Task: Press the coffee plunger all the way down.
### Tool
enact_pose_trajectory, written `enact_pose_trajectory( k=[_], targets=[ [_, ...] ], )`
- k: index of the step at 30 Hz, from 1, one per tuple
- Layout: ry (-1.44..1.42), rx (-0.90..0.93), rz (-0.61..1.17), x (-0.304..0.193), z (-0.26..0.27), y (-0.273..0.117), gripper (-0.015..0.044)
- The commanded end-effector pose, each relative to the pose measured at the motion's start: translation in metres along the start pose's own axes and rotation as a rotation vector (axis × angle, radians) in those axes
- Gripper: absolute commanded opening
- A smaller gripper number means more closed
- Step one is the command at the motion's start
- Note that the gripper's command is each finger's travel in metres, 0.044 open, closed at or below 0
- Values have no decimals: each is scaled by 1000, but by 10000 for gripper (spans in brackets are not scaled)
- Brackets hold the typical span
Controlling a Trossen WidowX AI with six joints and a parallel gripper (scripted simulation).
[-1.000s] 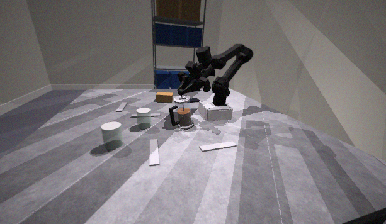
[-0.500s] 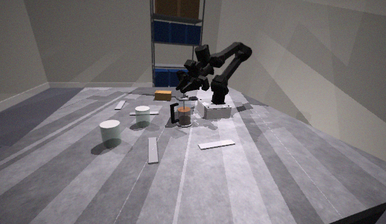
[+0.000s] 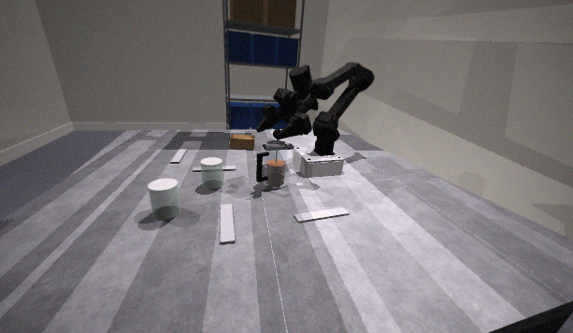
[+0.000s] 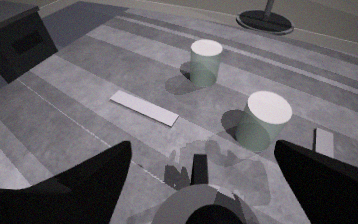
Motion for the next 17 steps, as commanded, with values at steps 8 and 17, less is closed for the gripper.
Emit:
enact_pose_trajectory(
  k=[8,17],
  targets=[
    [8,-4,5,47,-2,-74,440],
    [8,-4,5,45,-2,-72,440]
  ],
)
Point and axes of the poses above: the point midway between the two fingers, 35 mm back from their tips, its own y axis out along the fingers, its own z axis across the jaws, x = y × z, the point moved 3 cm from there along -y, back along the fingers, and after that the axes turned 1 degree about y, right-handed, at the moved point
